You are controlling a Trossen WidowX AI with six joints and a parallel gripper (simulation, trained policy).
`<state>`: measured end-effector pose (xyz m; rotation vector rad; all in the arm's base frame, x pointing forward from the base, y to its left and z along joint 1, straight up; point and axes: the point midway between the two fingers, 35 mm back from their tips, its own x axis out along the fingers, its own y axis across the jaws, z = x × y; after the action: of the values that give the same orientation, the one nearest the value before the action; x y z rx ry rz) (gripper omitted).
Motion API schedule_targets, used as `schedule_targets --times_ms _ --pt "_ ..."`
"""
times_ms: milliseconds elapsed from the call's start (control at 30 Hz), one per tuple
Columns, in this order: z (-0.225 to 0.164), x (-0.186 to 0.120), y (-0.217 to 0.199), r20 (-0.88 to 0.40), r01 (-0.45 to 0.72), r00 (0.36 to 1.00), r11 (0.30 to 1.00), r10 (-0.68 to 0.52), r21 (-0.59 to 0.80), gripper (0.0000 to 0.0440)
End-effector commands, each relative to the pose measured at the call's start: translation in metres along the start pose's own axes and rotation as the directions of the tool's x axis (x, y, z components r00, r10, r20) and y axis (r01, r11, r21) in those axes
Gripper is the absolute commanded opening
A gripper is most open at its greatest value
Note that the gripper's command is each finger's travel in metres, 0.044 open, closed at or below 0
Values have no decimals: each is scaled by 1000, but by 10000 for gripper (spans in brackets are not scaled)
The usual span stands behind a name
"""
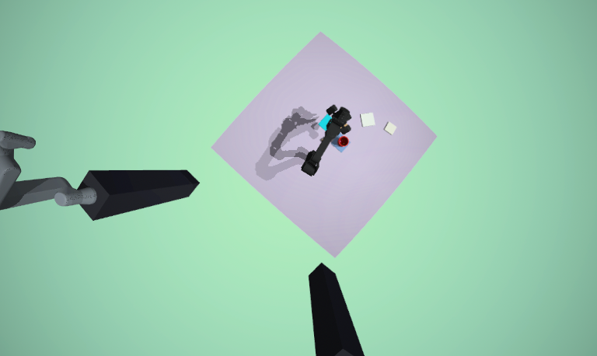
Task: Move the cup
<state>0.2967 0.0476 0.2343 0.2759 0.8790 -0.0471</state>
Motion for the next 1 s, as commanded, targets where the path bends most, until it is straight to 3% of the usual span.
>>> schedule_targets --times_ms 0,467,967 --pt "-2 1 -2 -39 23 999 1000 -23 -1 99" --pt "-21 3 -18 -243 117 962 992 -126 -51 113" --pt "-42 7 -44 -433 184 872 973 -228 -142 105"
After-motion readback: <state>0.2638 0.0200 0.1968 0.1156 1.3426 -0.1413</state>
